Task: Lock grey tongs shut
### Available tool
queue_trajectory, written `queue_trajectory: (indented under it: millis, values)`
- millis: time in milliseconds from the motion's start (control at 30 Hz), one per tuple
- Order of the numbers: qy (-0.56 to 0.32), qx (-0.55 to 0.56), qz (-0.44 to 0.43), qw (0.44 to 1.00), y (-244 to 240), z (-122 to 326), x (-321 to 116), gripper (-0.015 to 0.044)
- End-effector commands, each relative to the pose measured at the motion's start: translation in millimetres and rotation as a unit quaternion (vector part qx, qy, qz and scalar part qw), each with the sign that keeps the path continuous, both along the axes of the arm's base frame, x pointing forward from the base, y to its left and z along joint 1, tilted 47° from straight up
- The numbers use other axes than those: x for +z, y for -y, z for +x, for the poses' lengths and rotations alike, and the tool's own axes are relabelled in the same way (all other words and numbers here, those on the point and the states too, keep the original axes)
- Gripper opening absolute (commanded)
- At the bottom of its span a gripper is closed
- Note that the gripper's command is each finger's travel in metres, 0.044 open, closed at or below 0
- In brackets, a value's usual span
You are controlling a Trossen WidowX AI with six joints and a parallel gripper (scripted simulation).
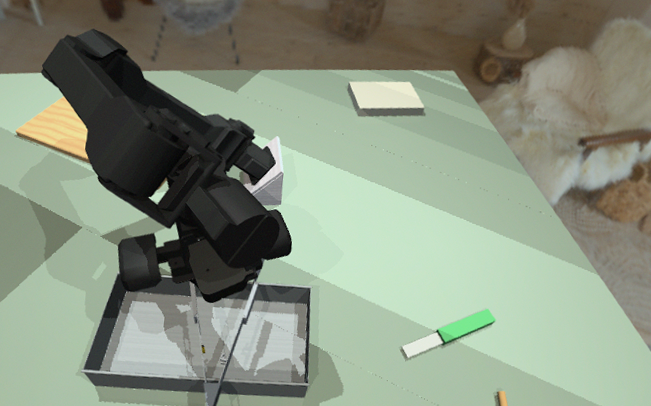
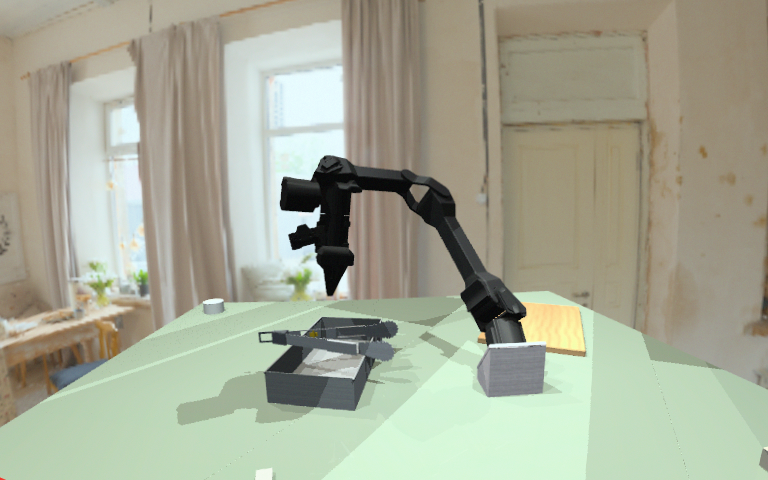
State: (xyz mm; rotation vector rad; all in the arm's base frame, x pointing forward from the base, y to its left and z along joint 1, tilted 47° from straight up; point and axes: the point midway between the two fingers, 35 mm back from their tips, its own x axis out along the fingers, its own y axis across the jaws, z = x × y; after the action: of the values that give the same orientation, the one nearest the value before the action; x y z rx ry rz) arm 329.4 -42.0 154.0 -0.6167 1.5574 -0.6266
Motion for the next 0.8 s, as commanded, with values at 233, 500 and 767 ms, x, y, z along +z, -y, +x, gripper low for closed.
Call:
queue_trajectory:
  millis: [233,500,767]
  values:
    - [0.005,0.003,0.001,1.000,-3,1,3,0.0375]
    - [0.064,-0.119,-0.017,0.991,20,9,-17,0.0440]
    - [0.078,-0.145,-0.022,0.986,25,11,-22,0.0440]
